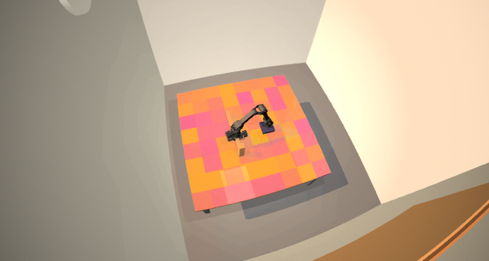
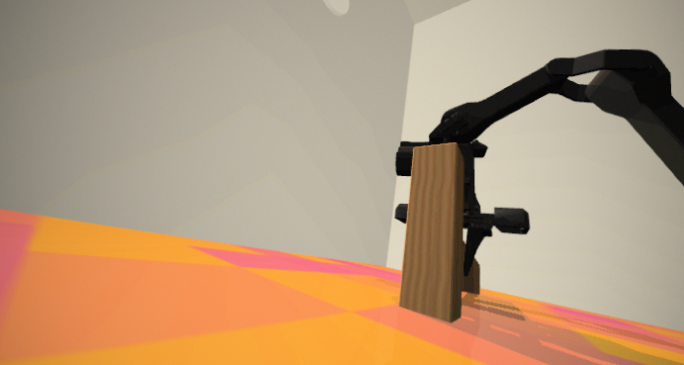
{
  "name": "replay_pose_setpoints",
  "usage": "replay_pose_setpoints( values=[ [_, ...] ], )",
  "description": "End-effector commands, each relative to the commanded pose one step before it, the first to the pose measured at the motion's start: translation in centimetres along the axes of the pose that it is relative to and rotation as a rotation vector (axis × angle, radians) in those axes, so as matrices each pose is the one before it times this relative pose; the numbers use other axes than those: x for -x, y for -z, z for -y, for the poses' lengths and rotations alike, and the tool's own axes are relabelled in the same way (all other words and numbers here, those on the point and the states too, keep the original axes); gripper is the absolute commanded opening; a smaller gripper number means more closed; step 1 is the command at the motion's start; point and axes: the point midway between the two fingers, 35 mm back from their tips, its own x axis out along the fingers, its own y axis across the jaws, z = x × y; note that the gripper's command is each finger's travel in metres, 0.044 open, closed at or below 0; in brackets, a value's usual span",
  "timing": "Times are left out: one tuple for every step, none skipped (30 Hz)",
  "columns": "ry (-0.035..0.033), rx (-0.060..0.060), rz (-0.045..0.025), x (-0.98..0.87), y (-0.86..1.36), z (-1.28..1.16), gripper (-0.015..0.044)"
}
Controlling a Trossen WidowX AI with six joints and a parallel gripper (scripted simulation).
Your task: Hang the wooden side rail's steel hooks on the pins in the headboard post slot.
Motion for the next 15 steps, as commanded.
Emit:
replay_pose_setpoints(
  values=[
    [-0.00393, -0.0027, -0.00291, 0.111, 0.141, 0.001, 0.0000],
    [0.00000, 0.0000, -0.00001, 0.009, 0.011, -0.001, 0.0000],
    [-0.00001, 0.0000, -0.00001, 0.009, 0.011, -0.007, 0.0000],
    [-0.00001, 0.0000, -0.00001, 0.008, 0.011, -0.010, 0.0000],
    [-0.00001, 0.0000, -0.00001, 0.008, 0.011, -0.012, 0.0000],
    [-0.00001, 0.0000, -0.00001, 0.009, 0.011, -0.012, 0.0000],
    [-0.00001, 0.0000, -0.00001, 0.009, 0.011, -0.012, 0.0000],
    [-0.00001, 0.0000, -0.00001, 0.010, 0.011, -0.012, 0.0000],
    [-0.00001, 0.0000, -0.00001, 0.010, 0.011, -0.012, 0.0000],
    [-0.00001, 0.0000, -0.00001, 0.010, 0.011, -0.012, 0.0000],
    [-0.00001, 0.0000, -0.00001, 0.010, 0.011, -0.012, 0.0000],
    [-0.00001, 0.0000, -0.00001, 0.008, 0.007, -0.008, 0.0000],
    [-0.00001, 0.0000, -0.00001, 0.007, 0.007, -0.008, 0.0000],
    [-0.00001, 0.0000, -0.00001, 0.007, 0.007, -0.008, 0.0000],
    [-0.00001, 0.0000, -0.00001, 0.007, 0.007, -0.008, 0.0000]
  ],
)
